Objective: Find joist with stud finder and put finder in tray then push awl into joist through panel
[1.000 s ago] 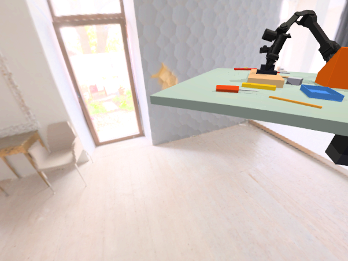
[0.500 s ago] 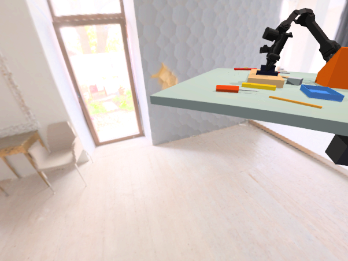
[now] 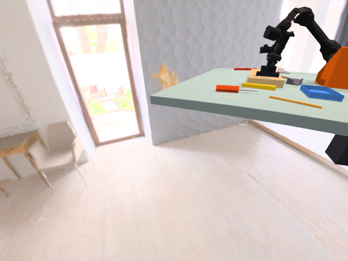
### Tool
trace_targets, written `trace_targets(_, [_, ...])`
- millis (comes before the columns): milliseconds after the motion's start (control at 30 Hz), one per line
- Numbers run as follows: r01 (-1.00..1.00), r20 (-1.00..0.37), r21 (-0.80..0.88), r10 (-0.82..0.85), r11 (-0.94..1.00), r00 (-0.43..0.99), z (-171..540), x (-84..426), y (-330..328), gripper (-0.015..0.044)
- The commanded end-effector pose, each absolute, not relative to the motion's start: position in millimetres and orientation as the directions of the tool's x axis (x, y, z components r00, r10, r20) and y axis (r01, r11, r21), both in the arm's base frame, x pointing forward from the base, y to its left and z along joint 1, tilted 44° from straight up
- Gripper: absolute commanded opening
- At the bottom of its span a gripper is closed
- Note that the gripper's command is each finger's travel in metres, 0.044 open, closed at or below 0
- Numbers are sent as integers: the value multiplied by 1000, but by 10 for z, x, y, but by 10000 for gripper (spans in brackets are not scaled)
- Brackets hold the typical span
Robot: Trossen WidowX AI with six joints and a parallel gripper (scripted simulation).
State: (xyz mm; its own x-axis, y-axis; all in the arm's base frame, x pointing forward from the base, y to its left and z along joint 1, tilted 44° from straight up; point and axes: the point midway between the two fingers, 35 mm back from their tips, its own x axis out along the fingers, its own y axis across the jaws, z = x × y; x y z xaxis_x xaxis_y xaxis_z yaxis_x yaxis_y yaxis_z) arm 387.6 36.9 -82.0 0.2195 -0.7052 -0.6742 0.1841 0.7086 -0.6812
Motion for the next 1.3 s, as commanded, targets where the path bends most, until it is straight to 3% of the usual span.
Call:
trace_targets(0, [185, -680, -675, -699, 714, 219, -941, 3908, 499, 0])
trace_targets(500, [186, -682, -673, -698, 716, 220, -1190, 3978, 774, 0])
trace_targets(1267, [185, -680, -675, -700, 714, 219, -888, 3894, 442, 0])
